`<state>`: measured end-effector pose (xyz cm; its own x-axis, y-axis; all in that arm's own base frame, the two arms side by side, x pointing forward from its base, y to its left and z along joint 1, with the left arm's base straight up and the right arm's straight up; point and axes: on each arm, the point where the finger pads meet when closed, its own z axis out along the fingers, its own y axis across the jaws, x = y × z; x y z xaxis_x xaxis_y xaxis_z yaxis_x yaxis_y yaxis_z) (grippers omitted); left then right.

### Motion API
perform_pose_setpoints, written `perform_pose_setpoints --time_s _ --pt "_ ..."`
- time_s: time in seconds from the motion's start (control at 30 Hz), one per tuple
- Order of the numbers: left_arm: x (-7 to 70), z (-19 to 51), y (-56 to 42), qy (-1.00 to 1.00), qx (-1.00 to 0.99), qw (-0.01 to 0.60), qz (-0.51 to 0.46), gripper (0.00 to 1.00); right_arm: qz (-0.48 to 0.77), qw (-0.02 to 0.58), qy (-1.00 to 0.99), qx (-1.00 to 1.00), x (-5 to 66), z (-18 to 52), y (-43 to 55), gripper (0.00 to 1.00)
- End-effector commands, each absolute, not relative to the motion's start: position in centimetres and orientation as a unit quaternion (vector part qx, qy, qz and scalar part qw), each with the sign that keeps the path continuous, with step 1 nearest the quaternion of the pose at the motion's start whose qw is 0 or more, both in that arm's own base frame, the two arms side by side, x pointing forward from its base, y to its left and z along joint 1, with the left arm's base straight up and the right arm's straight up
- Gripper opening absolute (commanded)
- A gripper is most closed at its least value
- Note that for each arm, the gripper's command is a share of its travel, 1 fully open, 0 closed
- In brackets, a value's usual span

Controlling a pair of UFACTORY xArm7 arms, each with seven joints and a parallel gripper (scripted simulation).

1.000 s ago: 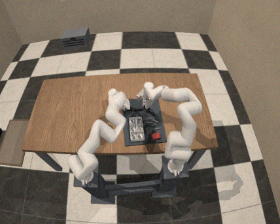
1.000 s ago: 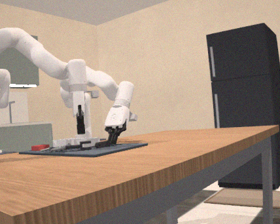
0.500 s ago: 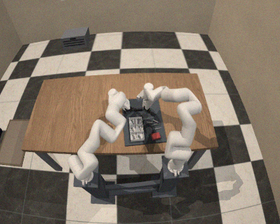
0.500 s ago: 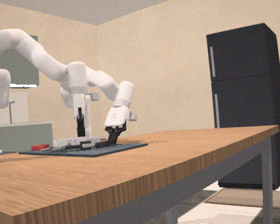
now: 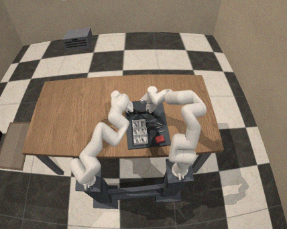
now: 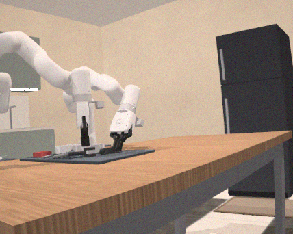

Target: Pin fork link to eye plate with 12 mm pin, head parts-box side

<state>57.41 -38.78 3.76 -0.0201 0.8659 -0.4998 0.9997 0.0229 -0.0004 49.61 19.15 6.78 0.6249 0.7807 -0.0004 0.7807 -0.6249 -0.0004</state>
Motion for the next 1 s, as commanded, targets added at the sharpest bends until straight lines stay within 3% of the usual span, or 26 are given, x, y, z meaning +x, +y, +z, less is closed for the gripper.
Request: perform_pose_setpoints --time_s 0.0,0.97 --pt "57.54 4.01 -38.83 0.69 0.675 0.187 -0.18 0.0 -0.002 0.0 -0.433 -0.901 49.78 6.46 19.22 0.0" --pt "57.54 4.01 -38.83 0.69 0.675 0.187 -0.18 0.0 -0.002 0.0 -0.433 -0.901 50.2 5.99 18.89 0.0"
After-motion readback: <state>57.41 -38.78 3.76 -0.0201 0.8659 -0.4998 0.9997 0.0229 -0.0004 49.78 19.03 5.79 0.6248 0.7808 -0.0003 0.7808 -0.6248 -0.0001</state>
